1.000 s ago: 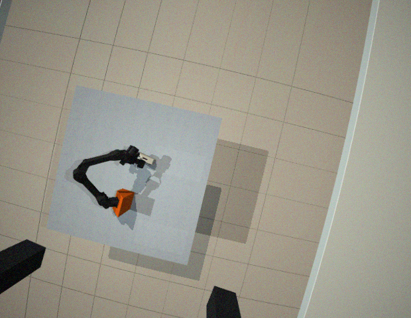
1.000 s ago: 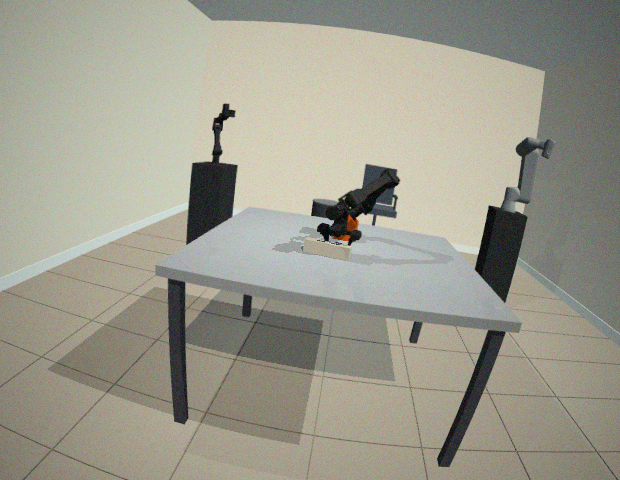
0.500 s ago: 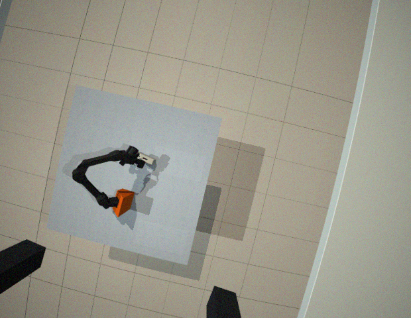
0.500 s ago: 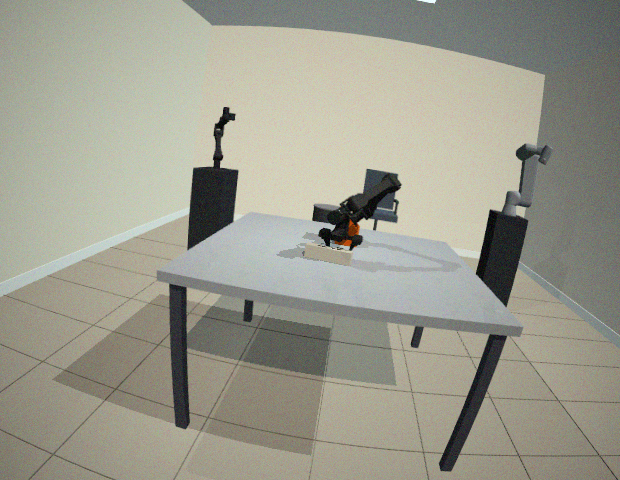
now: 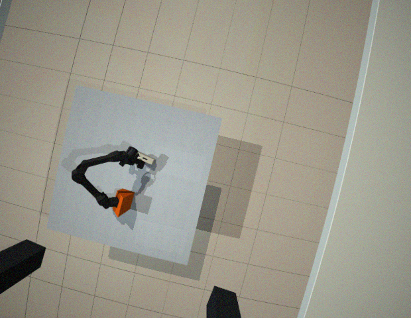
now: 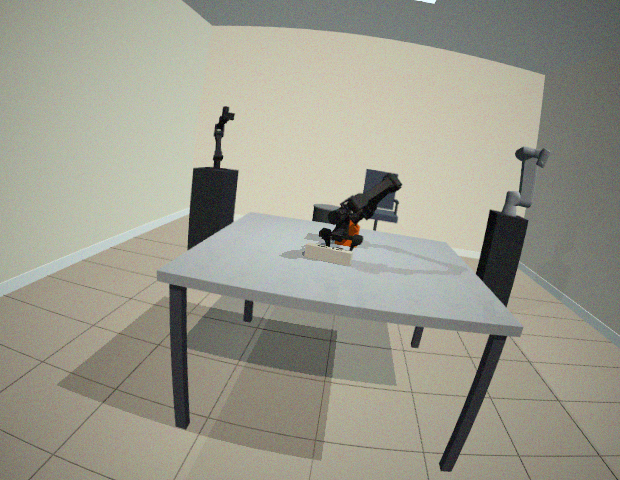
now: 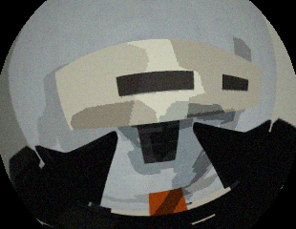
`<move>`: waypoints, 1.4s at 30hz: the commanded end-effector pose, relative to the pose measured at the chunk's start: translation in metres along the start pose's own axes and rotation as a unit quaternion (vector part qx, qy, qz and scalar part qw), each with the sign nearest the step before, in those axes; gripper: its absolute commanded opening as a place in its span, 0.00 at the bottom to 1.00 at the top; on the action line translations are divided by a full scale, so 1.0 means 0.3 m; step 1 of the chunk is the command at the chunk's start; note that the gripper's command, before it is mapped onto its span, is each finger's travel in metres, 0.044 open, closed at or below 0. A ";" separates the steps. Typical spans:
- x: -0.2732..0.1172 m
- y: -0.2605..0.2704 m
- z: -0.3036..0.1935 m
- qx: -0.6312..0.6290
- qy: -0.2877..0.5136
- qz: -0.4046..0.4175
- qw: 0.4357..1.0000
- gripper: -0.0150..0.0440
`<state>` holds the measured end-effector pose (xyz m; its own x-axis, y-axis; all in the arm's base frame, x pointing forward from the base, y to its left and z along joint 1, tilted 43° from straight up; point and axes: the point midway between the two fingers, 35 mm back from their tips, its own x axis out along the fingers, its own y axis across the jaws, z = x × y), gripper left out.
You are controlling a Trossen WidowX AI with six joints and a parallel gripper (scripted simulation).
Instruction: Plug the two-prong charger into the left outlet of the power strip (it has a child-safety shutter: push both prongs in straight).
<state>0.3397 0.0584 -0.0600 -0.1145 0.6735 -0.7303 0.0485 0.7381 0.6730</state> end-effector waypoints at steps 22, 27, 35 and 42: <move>0.006 -0.001 -0.032 -0.002 0.000 0.002 1.000 1.00; 0.007 -0.002 -0.048 -0.002 0.000 0.002 1.000 1.00; 0.008 -0.002 -0.076 -0.002 0.000 0.002 1.000 1.00; 0.009 -0.003 -0.100 -0.002 0.000 0.002 1.000 1.00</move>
<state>0.3150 0.0578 -0.0586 -0.1099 0.6751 -0.7295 0.0450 0.7365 0.6749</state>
